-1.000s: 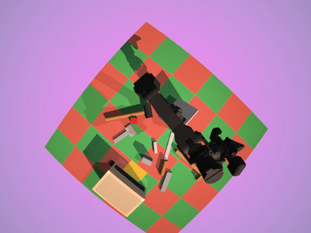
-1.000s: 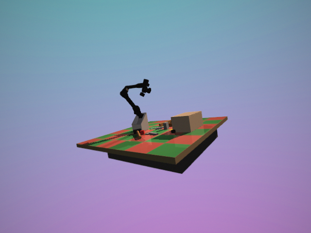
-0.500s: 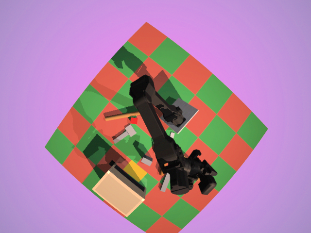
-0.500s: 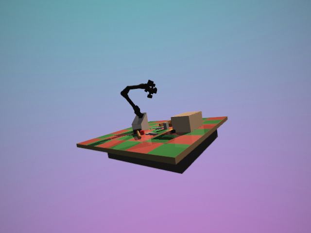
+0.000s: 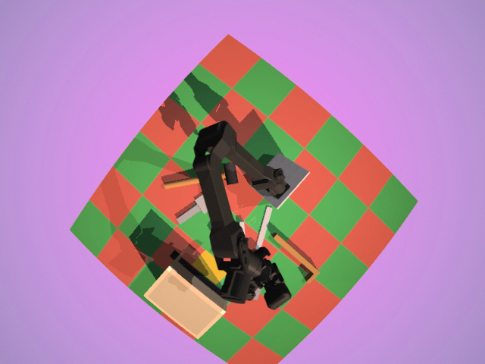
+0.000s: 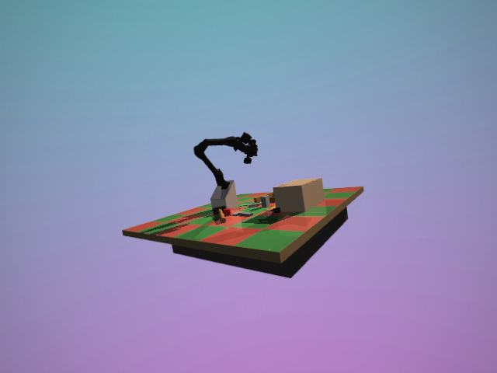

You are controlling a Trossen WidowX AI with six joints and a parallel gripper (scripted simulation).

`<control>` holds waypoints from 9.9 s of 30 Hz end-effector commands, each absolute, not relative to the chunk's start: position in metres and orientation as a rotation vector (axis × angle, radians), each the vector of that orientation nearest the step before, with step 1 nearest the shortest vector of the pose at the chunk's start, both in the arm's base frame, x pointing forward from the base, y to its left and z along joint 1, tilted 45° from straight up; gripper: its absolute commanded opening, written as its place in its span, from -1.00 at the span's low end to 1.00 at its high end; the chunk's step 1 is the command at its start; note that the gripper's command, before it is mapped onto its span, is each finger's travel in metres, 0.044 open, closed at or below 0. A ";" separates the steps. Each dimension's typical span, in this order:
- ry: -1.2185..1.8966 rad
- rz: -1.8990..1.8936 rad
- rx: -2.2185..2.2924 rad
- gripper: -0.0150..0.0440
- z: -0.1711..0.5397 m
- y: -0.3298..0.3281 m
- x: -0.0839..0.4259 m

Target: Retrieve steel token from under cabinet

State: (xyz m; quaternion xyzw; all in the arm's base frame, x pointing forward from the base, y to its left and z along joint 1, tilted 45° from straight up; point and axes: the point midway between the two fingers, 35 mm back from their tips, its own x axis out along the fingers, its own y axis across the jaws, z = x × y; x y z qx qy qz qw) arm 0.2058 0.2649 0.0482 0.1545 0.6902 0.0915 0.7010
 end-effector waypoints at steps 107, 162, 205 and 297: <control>1.475 -0.528 -0.702 -0.49 0.105 -0.159 0.293; 1.593 -0.220 -0.992 0.42 -0.144 0.105 0.307; 1.593 -0.224 -0.995 0.42 -0.204 0.046 0.308; 1.594 -0.219 -0.991 -0.49 -0.110 0.122 0.292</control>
